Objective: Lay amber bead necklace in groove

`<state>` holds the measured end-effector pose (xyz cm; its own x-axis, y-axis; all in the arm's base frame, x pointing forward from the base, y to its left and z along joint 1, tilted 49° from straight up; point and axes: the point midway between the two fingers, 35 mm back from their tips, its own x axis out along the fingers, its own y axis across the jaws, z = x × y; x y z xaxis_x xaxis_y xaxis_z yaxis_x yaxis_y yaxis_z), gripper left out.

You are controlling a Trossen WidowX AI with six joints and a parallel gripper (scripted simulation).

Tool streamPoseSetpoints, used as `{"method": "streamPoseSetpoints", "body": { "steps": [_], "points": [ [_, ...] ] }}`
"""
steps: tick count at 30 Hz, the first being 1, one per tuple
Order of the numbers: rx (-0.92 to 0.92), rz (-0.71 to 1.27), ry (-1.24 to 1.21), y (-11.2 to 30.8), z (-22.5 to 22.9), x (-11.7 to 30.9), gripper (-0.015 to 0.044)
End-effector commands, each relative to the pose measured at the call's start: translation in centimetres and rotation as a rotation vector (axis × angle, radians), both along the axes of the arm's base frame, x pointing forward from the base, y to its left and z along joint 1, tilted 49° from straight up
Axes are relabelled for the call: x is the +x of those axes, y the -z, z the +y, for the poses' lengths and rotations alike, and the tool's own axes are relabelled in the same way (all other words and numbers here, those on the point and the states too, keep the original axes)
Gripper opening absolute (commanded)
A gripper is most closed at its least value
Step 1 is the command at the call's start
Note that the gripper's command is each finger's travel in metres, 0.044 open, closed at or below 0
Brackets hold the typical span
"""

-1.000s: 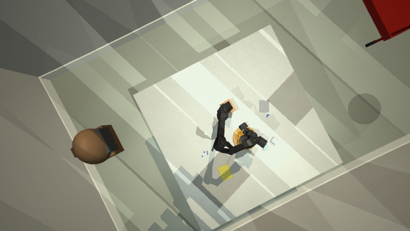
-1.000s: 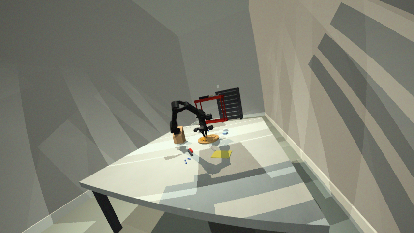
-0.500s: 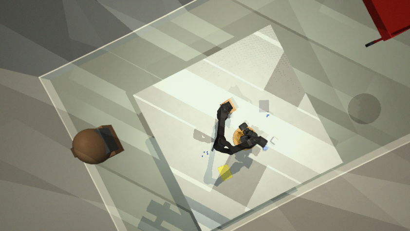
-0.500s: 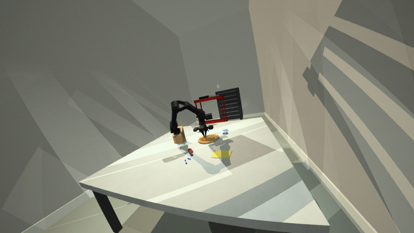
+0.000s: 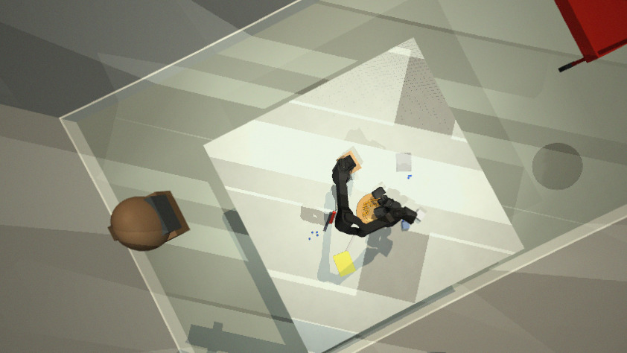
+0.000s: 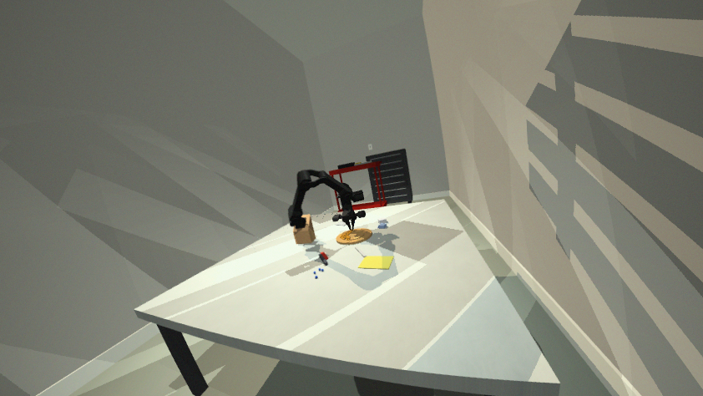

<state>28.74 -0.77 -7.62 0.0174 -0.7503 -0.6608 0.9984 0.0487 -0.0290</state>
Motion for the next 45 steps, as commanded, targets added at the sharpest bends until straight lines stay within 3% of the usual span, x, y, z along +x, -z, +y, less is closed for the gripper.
{"method": "streamPoseSetpoints", "body": {
  "steps": [1,13,30,45],
  "points": [
    [0.004,0.002,0.001,0.45,0.49,0.19,0.0],
    [0.004,0.002,0.001,0.99,-0.12,0.2,0.0],
    [0.001,0.002,0.002,0.62,0.14,0.2,0.044],
    [0.004,0.002,0.001,0.38,0.42,0.19,0.044]
  ]
}}
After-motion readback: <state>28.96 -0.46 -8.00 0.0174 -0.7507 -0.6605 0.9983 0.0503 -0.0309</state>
